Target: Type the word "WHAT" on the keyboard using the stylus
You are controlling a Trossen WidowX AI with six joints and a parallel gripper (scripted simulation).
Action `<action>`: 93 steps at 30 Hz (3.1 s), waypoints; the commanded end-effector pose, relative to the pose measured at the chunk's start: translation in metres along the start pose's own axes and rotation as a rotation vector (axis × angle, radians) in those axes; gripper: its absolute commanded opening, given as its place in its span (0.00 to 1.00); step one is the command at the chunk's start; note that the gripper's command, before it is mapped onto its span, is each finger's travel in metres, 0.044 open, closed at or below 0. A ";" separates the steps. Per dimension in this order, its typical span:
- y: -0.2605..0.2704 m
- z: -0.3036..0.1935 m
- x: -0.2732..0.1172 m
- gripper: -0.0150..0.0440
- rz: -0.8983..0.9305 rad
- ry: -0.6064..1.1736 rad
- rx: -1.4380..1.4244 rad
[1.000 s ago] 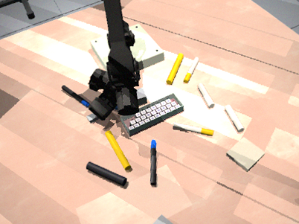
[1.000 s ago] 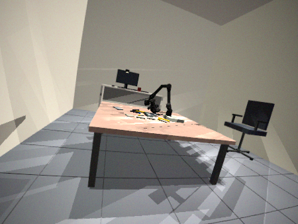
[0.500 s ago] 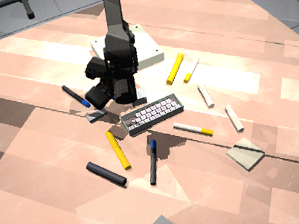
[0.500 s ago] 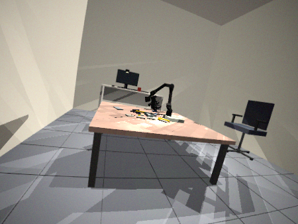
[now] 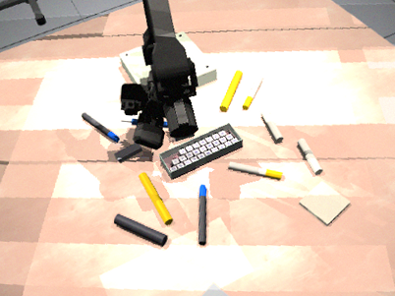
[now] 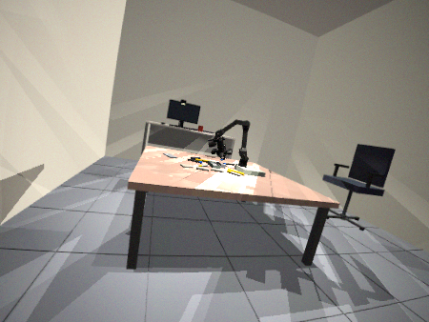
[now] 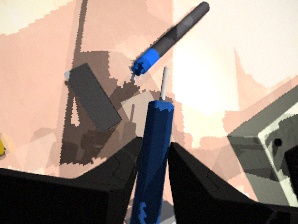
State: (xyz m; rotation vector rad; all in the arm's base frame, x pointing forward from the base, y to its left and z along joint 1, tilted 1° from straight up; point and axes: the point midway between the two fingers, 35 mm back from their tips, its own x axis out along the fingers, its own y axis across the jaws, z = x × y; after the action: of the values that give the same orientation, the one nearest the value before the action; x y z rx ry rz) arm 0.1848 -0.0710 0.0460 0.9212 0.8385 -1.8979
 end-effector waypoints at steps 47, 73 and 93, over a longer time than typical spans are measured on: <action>0.004 -0.064 -0.081 0.25 -0.162 -0.581 -2.154; -0.014 -0.109 -0.125 0.25 -0.786 -0.983 -3.105; -0.010 -0.132 -0.101 0.25 -0.883 -1.019 -3.178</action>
State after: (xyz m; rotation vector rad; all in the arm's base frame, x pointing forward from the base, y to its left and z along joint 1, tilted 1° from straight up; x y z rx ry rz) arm 0.2506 0.0816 0.0684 2.6518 -2.1644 -0.7372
